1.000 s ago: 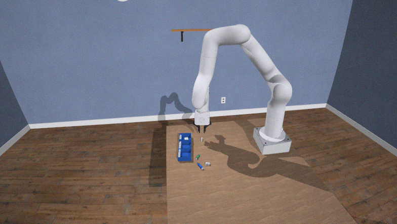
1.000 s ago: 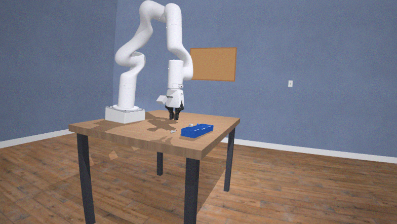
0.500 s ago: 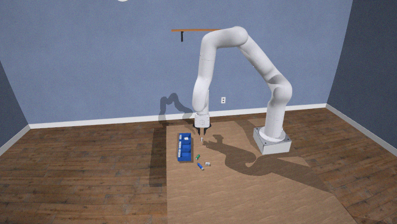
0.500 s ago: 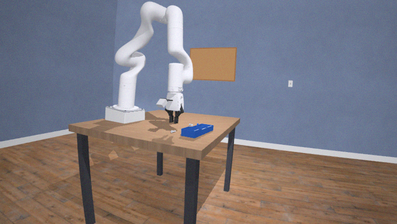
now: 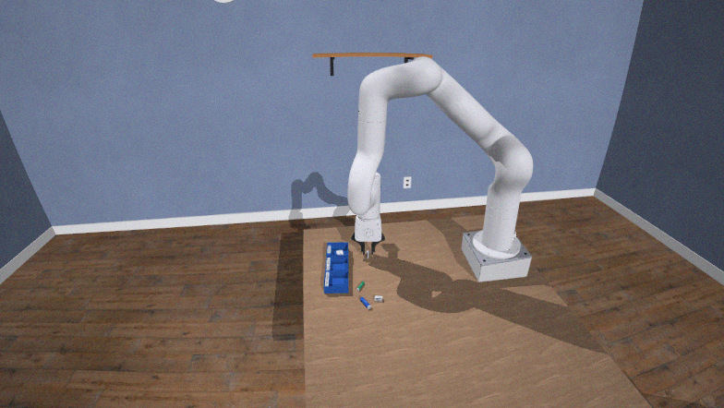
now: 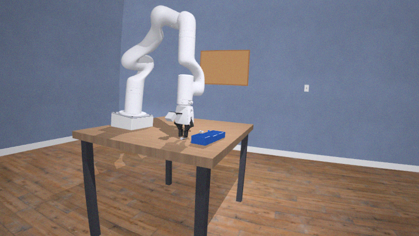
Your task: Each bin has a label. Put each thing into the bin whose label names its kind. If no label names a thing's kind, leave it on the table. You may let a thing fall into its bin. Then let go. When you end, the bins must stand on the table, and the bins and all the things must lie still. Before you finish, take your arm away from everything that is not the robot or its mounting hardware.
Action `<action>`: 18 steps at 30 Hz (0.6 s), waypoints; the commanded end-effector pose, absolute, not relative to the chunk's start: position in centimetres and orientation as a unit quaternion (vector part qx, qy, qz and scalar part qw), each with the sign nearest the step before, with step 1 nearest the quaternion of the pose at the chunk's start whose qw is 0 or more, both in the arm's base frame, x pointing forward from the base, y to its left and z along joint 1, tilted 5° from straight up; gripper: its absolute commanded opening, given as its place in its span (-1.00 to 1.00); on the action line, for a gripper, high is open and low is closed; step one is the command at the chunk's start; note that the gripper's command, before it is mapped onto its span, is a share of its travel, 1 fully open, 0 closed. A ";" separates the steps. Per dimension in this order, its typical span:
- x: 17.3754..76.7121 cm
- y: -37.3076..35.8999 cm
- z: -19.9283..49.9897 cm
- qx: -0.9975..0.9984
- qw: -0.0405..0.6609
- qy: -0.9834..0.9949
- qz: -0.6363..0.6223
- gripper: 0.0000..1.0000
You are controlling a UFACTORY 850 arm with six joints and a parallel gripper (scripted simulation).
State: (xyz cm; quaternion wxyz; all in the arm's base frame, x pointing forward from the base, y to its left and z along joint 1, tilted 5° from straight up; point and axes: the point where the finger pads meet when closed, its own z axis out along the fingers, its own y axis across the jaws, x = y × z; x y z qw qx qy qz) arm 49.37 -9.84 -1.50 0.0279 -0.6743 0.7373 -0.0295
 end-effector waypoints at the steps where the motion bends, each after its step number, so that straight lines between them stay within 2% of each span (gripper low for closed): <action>1: 49.5 -9.9 -1.8 -0.674 0.031 0.737 -0.029 -0.42; 18: 49.6 -9.9 -2.7 -0.674 0.031 0.737 -0.029 -0.42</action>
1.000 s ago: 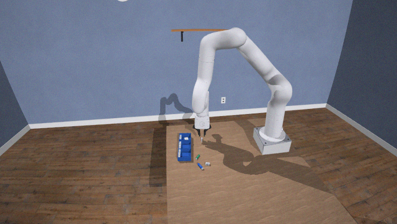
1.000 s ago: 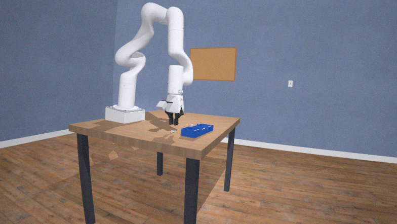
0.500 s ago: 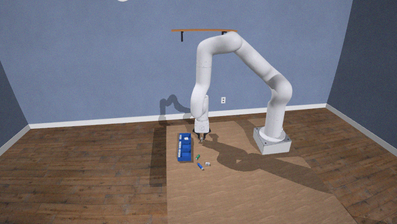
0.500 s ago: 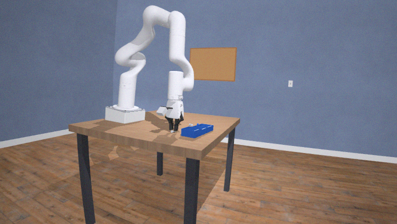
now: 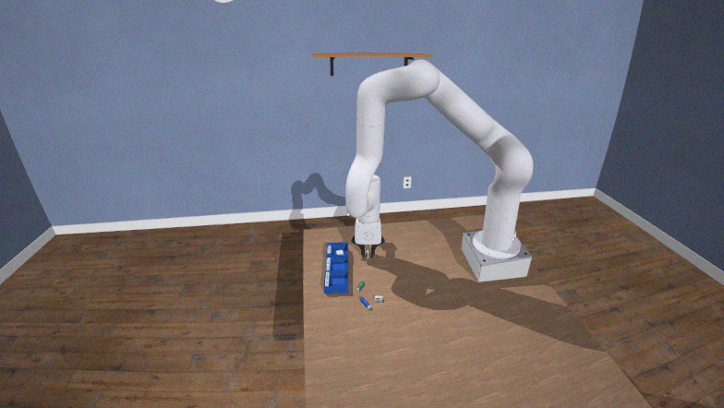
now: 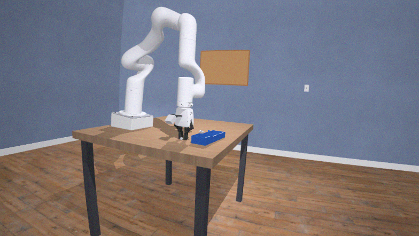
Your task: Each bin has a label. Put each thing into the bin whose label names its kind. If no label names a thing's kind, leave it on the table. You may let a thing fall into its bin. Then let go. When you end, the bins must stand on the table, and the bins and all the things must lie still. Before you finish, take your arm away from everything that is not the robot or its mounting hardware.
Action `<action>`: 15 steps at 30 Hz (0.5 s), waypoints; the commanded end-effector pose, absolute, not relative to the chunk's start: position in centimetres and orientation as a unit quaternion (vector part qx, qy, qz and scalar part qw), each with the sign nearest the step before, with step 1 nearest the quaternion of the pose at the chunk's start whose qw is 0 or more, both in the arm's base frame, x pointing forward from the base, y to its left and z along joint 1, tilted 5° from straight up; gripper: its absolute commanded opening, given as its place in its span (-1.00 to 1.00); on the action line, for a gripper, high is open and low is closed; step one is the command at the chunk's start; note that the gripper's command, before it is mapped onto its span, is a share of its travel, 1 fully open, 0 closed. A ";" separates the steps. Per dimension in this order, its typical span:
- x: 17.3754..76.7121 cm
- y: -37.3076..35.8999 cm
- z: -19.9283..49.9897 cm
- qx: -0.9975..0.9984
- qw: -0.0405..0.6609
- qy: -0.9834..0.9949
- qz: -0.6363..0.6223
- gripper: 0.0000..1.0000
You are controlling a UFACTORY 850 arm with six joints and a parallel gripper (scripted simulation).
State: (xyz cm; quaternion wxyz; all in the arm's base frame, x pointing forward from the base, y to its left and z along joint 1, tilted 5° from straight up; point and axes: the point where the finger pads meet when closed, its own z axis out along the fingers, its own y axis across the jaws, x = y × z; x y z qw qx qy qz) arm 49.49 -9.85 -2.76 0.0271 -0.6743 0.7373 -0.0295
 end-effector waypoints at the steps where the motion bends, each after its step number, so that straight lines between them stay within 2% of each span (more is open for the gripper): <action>1: 49.6 -9.9 -2.7 -0.674 0.031 0.737 -0.029 -0.42; 6: 49.5 -9.9 -2.7 -0.674 0.031 0.737 -0.029 -0.42; 7: 49.5 -9.9 -2.7 -0.674 0.031 0.737 -0.029 -1.00; 15: 49.5 -9.9 -2.7 -0.674 0.031 0.737 -0.029 -1.00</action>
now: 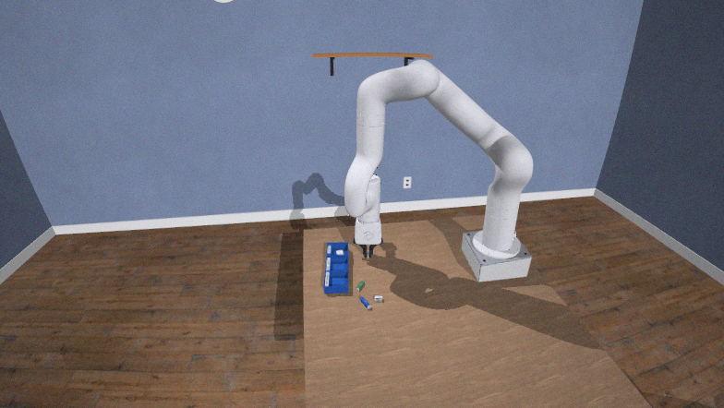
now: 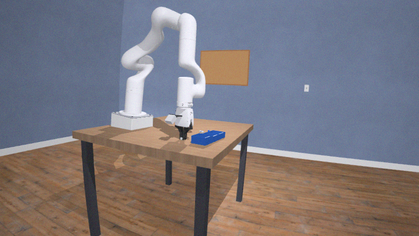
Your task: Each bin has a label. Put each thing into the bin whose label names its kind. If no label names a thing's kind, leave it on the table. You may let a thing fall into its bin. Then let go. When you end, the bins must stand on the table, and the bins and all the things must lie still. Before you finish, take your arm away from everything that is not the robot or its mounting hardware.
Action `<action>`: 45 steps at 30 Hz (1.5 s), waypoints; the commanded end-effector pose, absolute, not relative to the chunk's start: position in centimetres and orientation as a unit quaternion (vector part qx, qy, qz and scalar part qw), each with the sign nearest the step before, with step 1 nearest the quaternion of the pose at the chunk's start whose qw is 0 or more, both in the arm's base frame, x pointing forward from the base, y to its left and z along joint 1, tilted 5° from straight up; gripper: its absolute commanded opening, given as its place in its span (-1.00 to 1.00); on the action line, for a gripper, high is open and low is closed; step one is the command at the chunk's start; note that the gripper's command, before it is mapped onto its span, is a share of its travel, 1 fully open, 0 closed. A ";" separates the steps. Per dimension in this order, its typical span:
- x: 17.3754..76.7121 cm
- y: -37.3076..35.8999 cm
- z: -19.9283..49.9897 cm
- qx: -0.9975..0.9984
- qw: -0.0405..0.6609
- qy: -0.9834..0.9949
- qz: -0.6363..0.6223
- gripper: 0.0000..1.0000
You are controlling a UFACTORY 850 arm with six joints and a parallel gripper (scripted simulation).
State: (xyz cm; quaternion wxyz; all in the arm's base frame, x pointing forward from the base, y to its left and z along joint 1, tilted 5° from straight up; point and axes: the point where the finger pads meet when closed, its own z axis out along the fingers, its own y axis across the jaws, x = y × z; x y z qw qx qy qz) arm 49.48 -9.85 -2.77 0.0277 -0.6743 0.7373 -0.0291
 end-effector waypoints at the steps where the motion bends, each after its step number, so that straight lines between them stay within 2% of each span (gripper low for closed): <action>1: 49.5 -9.9 -2.7 -0.674 0.031 0.737 -0.029 -1.00; 24: 49.5 -9.9 -2.4 -0.674 0.031 0.737 -0.029 -1.00; 45: 49.0 -9.9 3.3 -0.674 0.032 0.737 -0.029 -1.00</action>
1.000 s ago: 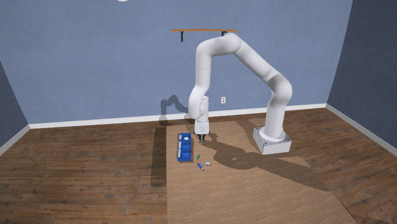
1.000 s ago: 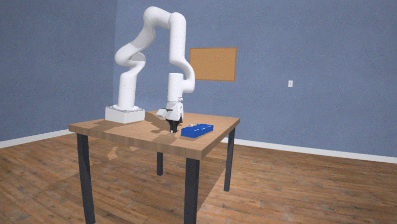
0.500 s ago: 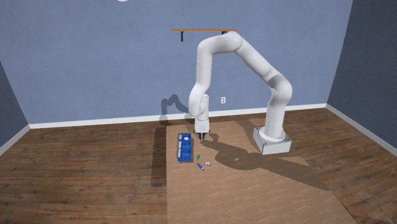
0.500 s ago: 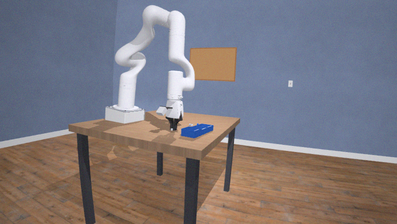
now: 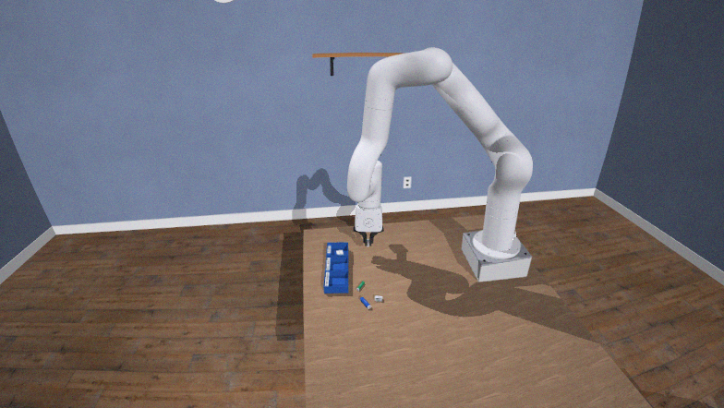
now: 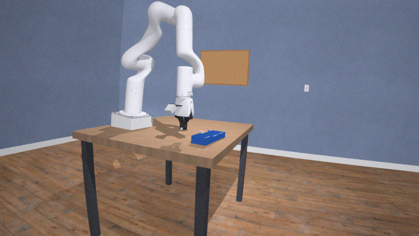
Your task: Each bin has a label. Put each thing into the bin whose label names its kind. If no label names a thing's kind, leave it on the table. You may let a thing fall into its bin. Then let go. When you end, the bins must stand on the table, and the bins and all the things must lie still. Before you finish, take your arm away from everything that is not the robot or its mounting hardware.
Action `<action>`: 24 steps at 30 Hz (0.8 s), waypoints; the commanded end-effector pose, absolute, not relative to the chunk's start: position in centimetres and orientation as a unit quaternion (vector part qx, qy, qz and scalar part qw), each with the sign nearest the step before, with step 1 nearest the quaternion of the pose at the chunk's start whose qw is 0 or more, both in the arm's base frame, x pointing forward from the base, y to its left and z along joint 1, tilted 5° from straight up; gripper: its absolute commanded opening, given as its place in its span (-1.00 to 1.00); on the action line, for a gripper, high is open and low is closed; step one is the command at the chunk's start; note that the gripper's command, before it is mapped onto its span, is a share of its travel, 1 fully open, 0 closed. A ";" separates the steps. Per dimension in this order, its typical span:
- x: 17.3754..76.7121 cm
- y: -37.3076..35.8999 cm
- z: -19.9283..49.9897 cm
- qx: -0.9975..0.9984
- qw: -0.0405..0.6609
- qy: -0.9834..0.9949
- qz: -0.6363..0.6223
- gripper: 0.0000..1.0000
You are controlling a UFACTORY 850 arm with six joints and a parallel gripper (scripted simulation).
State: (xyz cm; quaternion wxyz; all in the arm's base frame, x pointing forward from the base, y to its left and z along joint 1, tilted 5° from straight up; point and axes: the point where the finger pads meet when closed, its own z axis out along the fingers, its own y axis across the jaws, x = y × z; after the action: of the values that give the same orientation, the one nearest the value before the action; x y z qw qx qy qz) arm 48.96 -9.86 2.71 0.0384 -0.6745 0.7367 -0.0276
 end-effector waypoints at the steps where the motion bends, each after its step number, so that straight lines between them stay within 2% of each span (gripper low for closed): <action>1: 49.0 -9.9 3.3 -0.674 0.032 0.737 -0.029 -1.00; 16: 49.0 -9.9 3.5 -0.674 0.032 0.737 -0.029 -1.00; 24: 52.9 -7.1 3.8 -0.674 0.032 0.737 -0.029 -1.00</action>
State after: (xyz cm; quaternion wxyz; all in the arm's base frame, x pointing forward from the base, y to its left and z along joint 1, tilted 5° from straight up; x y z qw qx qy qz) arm 51.12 -8.23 3.66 0.0347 -0.6746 0.7368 -0.0276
